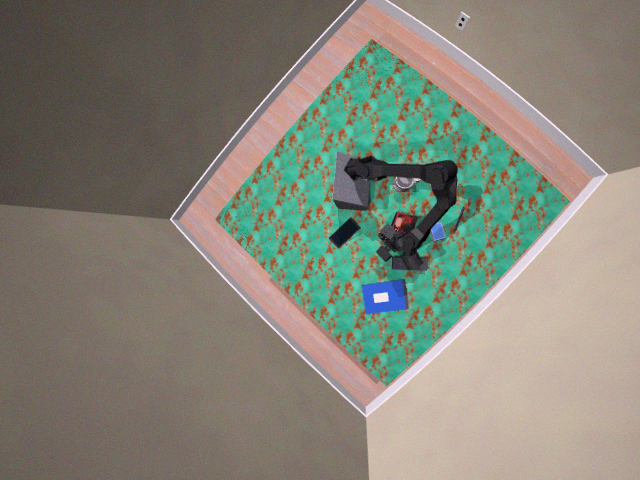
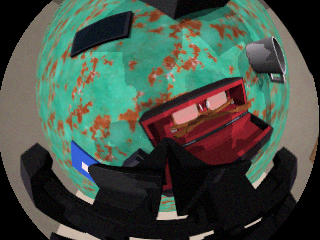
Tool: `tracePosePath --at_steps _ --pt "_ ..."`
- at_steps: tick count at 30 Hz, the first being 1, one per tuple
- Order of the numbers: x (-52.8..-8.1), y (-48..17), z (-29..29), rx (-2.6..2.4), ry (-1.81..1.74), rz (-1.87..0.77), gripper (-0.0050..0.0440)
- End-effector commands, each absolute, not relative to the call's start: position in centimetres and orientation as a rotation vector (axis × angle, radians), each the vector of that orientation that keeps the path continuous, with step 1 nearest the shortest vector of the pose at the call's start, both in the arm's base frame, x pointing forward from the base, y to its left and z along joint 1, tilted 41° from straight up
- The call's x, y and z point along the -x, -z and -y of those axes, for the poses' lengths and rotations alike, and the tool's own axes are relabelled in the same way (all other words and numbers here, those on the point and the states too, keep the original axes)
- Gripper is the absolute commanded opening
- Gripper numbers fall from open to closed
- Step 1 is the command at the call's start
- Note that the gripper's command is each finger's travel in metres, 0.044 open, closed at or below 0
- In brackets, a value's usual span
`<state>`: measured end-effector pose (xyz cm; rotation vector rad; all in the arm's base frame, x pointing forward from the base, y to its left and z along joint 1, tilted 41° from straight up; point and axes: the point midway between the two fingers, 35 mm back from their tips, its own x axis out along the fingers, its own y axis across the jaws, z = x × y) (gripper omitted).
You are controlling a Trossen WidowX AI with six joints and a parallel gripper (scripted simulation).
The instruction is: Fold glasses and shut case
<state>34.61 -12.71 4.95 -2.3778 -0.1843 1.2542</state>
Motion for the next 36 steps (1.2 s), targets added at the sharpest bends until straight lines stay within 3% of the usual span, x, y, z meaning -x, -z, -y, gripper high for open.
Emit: tracePosePath --at_steps 1,16,36 --pt "-34.6 -4.9 12.7 2.378 -1.254 0.187 0.0000" --pt "-32.6 -6.7 9.2 2.378 -1.254 0.187 0.0000" --pt "-29.7 -10.4 10.8 2.378 -1.254 0.187 0.0000"
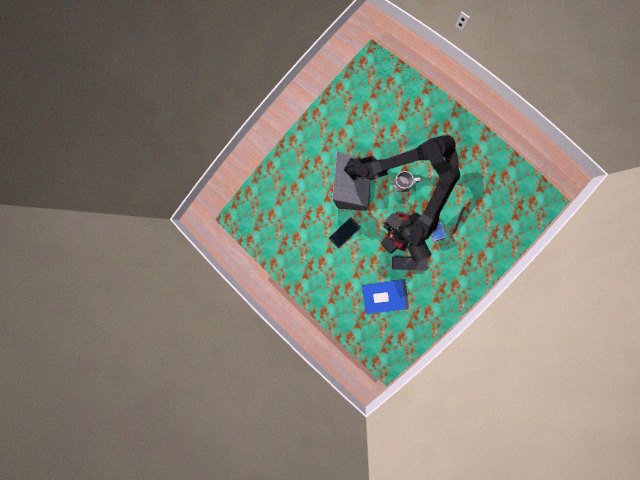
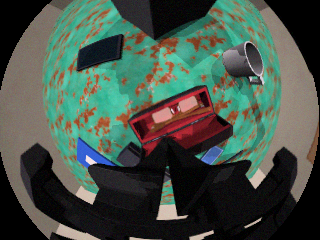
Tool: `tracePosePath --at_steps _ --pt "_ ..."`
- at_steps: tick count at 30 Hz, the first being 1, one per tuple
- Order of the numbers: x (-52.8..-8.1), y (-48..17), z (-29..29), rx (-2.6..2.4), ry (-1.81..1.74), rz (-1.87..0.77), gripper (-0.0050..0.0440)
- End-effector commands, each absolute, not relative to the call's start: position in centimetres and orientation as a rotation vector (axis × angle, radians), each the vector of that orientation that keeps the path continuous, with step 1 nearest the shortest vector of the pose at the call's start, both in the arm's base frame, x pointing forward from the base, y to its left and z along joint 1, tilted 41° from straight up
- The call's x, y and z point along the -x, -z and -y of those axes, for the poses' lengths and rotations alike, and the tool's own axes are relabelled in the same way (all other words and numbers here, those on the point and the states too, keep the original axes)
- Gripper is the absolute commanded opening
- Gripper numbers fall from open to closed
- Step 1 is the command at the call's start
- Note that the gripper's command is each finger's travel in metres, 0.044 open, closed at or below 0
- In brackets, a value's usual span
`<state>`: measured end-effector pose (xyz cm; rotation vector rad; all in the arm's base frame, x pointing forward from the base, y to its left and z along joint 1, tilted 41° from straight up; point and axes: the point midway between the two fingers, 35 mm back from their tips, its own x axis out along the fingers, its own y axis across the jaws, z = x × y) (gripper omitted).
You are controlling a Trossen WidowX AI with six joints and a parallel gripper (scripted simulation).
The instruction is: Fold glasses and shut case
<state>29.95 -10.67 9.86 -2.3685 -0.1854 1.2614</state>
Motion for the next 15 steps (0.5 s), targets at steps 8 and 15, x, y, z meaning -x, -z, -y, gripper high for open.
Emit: tracePosePath --at_steps 8,15 --pt "-29.86 -10.09 10.71 2.391 -1.266 0.203 0.0000" --pt "-30.30 -10.49 10.62 2.588 -1.307 0.372 0.0000"
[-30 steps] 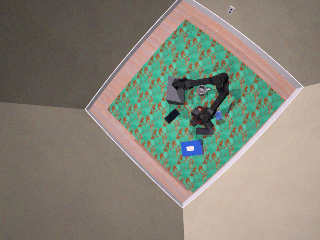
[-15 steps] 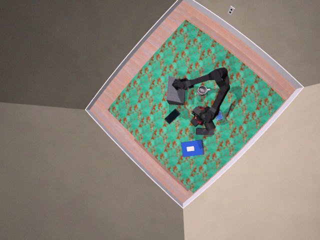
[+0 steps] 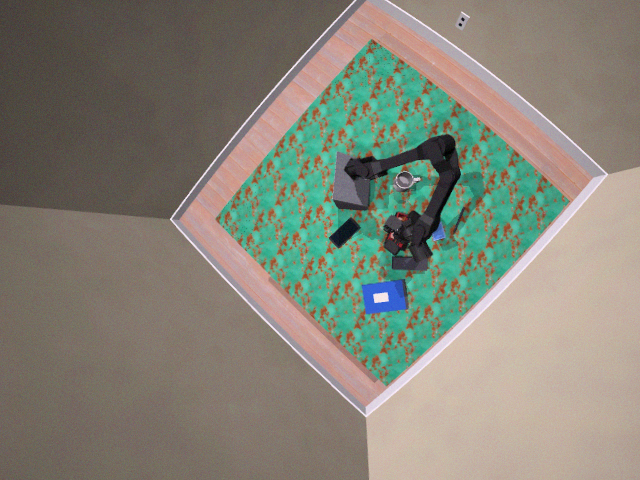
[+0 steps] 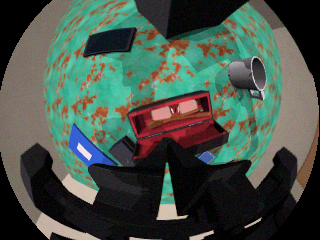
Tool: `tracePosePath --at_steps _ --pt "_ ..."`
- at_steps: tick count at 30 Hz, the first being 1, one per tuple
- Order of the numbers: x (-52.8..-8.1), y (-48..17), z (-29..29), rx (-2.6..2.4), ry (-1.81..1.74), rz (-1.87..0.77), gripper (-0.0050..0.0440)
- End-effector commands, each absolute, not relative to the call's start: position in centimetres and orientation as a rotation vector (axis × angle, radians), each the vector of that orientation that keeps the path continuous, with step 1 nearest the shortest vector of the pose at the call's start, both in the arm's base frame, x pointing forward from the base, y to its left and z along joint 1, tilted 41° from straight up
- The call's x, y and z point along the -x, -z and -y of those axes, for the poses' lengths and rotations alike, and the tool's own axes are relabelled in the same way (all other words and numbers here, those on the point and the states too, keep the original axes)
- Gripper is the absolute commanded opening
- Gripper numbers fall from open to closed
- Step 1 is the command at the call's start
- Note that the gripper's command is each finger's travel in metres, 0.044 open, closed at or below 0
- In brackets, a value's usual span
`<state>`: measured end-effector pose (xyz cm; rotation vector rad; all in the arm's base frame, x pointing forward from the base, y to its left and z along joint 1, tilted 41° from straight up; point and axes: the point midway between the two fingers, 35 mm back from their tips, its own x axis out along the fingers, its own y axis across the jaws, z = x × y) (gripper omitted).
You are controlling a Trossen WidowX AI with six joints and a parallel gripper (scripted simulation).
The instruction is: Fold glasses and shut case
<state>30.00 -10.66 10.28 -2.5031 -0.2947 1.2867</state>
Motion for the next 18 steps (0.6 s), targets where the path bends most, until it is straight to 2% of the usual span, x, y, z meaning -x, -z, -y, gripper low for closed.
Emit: tracePosePath --at_steps 1,18 --pt "-30.36 -10.55 10.61 2.617 -1.312 0.398 0.0000" --pt "-31.31 -11.46 10.38 3.022 -1.355 0.839 0.0000"
